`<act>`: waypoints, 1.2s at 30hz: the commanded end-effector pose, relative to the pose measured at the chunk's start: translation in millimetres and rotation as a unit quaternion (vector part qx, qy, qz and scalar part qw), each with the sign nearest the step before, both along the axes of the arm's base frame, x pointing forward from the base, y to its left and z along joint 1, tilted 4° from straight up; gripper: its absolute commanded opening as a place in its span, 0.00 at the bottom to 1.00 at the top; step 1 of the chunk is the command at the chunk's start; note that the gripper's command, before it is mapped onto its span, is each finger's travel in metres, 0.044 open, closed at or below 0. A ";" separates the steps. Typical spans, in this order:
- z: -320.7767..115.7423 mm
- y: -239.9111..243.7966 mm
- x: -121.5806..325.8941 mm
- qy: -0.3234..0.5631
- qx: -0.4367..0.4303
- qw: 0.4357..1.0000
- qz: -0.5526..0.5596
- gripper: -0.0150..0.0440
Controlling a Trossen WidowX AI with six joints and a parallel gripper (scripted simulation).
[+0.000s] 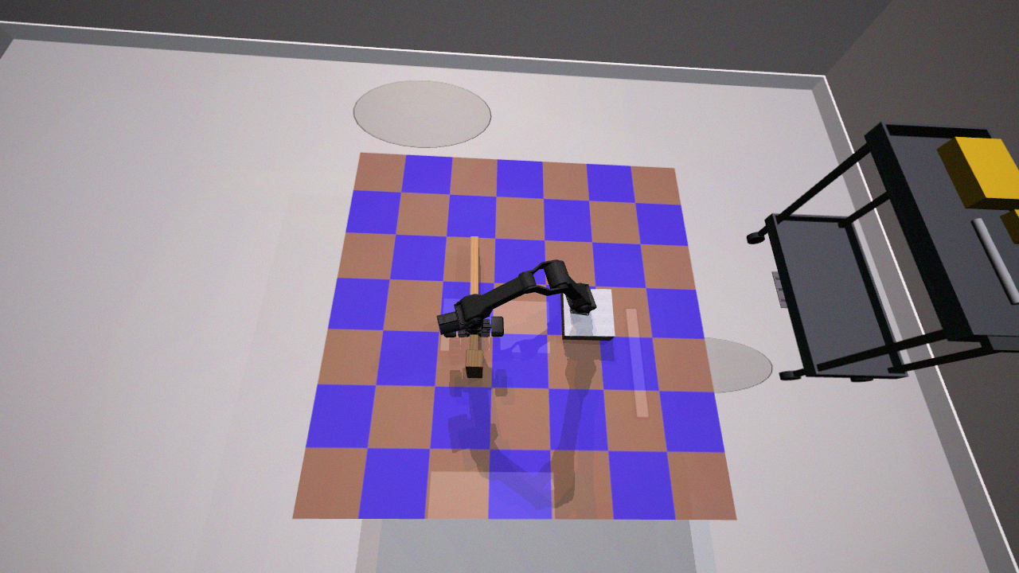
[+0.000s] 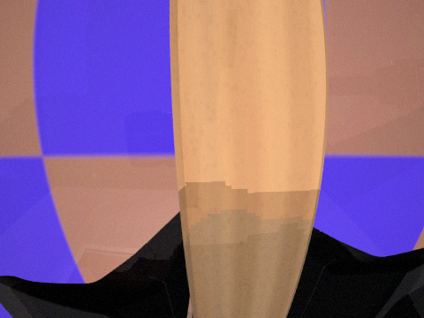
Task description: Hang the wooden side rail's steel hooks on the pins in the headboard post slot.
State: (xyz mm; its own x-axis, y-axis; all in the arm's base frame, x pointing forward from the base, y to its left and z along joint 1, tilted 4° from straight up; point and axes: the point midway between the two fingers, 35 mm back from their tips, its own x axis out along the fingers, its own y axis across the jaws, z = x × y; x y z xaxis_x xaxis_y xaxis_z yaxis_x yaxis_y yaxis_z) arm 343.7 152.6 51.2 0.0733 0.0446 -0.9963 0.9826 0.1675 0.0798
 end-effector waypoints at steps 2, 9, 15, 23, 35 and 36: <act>-0.6 1.8 1.2 -0.003 0.004 1.000 0.002 0.25; -0.3 0.0 -0.1 0.000 0.000 1.000 0.000 0.52; -0.3 0.0 -0.1 0.000 0.000 1.000 0.000 0.79; 39.5 -2.2 -3.2 -0.003 0.004 1.000 0.002 1.00; 38.2 -32.1 0.8 -0.003 0.003 1.000 0.002 1.00; 38.2 -32.1 0.8 -0.003 0.003 1.000 0.002 1.00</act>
State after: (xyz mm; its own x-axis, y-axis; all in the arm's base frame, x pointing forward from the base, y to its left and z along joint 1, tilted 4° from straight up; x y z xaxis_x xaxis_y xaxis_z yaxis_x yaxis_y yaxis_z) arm 346.2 122.8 90.1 0.0810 0.0493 -0.9955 0.9831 0.1607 0.0879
